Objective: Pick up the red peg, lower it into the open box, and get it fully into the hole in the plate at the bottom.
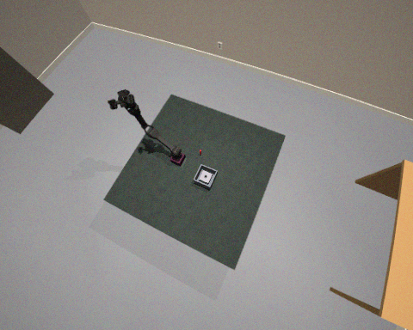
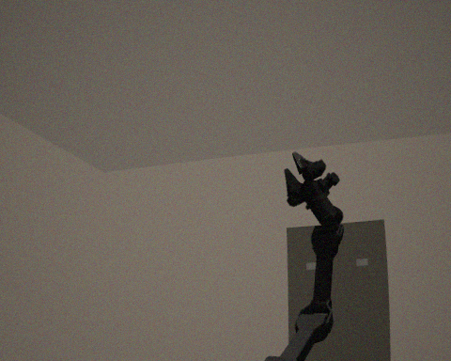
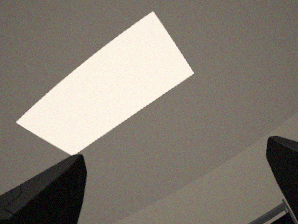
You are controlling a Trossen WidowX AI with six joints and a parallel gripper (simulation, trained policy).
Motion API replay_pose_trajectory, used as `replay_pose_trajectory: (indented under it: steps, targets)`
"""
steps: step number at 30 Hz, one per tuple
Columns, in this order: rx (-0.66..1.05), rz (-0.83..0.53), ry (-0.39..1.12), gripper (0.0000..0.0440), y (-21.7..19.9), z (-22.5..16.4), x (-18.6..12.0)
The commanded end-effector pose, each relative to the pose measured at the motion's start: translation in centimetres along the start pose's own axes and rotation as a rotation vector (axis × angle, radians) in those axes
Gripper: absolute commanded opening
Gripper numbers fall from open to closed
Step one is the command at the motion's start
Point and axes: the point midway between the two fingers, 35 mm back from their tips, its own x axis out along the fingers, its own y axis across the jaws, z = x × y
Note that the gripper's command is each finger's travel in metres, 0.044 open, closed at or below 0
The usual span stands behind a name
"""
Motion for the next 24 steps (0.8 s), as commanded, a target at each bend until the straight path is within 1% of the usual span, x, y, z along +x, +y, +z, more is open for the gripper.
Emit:
replay_pose_trajectory:
  steps: [1, 2, 6, 13, 18, 24]
  targets:
    - [-0.016, 0.004, 0.008, 0.0425, 0.4, -0.3, 0.2]
    - [-0.031, 0.014, 0.019, 0.044, 1.1, -0.8, 0.5]
    - [-0.076, 0.084, 0.083, 0.044, 5.2, -3.5, 2.0]
    - [-0.106, 0.258, 0.242, 0.044, 14.0, -10.2, 3.6]
    - [-0.118, 0.378, 0.366, 0.044, 19.9, -15.2, 3.4]
    - [-0.135, 0.517, 0.519, 0.044, 26.3, -21.1, 1.4]
